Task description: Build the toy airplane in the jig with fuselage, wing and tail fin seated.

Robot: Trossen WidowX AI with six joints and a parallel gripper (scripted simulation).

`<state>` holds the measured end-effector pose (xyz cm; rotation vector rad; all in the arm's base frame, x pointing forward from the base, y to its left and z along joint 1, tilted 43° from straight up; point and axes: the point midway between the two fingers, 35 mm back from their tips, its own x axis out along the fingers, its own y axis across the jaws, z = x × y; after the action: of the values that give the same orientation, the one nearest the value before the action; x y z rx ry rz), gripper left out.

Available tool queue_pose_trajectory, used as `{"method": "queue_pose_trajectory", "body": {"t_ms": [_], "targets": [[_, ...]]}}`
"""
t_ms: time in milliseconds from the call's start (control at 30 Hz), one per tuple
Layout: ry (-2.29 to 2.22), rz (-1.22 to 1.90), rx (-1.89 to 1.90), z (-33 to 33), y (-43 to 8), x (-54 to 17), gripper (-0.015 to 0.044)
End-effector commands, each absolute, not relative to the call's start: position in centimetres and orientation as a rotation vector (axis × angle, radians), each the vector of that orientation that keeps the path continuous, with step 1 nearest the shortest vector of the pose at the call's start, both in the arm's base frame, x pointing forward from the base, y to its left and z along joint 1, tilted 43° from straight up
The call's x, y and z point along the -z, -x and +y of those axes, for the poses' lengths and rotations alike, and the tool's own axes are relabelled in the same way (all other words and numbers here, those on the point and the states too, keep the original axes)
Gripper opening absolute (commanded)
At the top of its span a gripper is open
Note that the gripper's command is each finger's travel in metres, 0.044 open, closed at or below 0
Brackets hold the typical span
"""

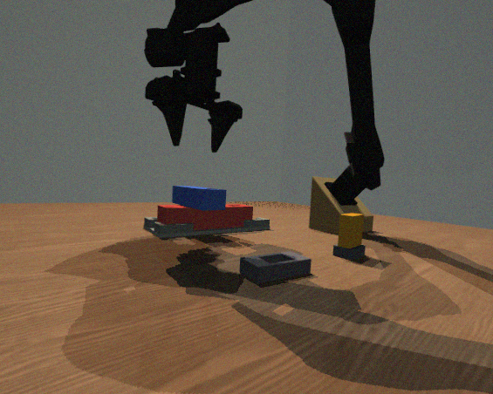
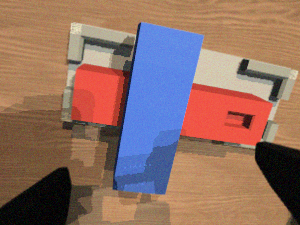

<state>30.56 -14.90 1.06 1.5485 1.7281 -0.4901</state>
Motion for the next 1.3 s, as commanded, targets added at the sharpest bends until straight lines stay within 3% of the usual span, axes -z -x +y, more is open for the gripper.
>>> {"method": "queue_pose_trajectory", "body": {"t_ms": [0, 400, 1100, 1267], "targets": [[-1.224, 1.702, 0.095, -15.0, -30.5, -1.0, 0.0440], [-0.479, 1.434, -0.666, -14.9, -30.6, -0.8, 0.0440], [-0.452, 1.421, -0.689, -14.9, -30.6, -0.8, 0.0440], [-0.451, 1.422, -0.682, -11.9, -30.0, -5.0, 0.0440]]}}
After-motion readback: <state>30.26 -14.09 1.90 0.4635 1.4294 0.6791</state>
